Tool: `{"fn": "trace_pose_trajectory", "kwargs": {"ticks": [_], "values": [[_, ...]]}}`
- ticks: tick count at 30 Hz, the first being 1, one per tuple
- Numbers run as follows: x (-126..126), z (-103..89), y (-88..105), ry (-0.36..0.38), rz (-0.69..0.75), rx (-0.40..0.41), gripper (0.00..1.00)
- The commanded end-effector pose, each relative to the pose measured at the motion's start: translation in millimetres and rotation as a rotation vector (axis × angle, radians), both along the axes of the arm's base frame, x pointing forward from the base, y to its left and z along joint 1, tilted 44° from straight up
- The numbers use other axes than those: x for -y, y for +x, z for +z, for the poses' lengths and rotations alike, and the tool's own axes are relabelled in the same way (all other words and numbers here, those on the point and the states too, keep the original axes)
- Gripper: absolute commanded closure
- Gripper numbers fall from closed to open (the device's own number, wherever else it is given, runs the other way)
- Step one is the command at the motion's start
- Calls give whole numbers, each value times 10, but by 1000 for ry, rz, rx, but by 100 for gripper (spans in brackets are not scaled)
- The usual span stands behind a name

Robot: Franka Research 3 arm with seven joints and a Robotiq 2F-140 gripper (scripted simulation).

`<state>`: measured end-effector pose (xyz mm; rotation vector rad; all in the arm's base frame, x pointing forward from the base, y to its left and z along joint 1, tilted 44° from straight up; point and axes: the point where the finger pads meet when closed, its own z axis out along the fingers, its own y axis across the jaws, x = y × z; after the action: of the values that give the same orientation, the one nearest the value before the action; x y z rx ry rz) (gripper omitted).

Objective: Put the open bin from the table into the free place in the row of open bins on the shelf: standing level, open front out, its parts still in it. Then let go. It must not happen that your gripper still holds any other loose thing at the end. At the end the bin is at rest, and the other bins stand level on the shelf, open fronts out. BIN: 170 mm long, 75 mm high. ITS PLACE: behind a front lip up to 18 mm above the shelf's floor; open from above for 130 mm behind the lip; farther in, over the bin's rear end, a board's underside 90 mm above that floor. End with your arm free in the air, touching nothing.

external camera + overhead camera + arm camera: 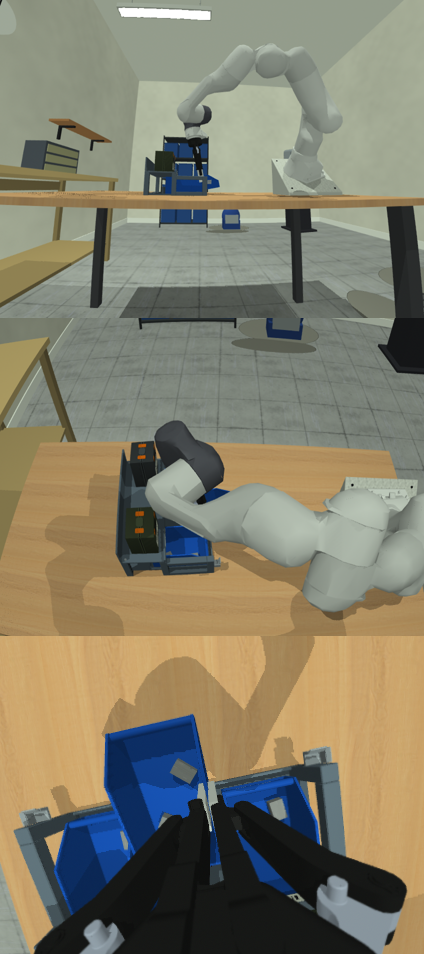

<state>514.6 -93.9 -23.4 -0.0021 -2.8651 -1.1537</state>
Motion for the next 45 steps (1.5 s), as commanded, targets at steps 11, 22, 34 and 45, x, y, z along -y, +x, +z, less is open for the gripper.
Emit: {"fn": "trace_pose_trajectory", "kwargs": {"ticks": [11,22,34,45], "values": [[22,-1,36,-4,-9,9,100],[24,-1,81,-4,-16,17,100],[28,-1,151,-4,-28,29,100],[29,-1,186,-4,-34,35,100]]}}
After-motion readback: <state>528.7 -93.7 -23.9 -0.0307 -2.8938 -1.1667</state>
